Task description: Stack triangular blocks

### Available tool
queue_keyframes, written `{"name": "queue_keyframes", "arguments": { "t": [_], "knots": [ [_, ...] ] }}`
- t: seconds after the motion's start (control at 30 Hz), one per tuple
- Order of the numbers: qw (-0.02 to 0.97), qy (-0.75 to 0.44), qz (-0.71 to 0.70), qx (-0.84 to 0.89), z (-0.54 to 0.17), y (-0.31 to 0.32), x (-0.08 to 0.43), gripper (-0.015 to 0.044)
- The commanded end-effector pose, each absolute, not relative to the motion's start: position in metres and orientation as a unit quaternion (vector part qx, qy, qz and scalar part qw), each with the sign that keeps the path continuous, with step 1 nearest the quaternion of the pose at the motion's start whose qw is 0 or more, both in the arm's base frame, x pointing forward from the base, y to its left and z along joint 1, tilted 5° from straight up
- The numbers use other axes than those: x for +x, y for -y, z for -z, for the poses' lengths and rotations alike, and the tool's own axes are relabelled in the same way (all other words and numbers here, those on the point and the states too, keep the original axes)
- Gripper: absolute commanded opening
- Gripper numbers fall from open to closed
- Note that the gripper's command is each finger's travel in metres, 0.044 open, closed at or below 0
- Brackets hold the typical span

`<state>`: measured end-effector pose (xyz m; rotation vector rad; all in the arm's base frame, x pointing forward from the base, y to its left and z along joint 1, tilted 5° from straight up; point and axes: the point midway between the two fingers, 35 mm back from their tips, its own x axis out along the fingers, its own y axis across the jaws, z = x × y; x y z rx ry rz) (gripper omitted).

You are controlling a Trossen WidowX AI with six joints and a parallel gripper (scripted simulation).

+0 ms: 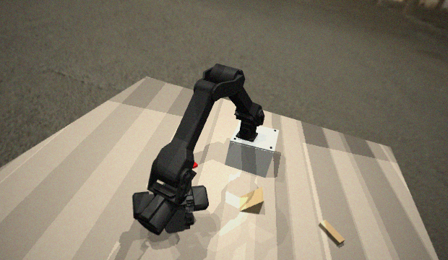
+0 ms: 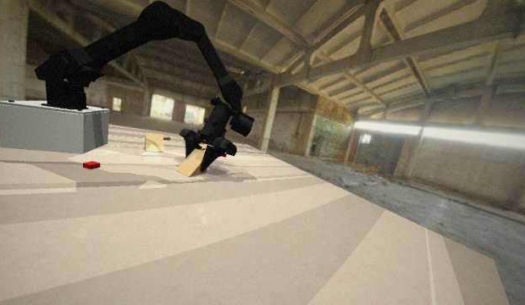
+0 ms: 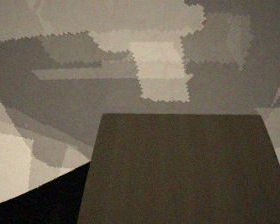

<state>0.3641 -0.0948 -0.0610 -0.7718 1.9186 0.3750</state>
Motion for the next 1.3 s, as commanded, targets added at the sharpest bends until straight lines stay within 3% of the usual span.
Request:
{"name": "queue_keyframes", "arguments": {
  "t": [0.0, 0.13, 0.4, 1.27],
  "knots": [
    [0.495, -0.793, -0.156, -0.320, 0.061, 0.095, 0.363, 0.0105],
    [0.497, -0.792, -0.155, -0.319, 0.058, 0.095, 0.364, 0.0000],
    [0.515, -0.781, -0.163, -0.314, 0.057, 0.096, 0.362, 0.0000],
    [0.748, -0.561, -0.261, -0.239, 0.035, 0.123, 0.330, 0.0000]
  ]
}}
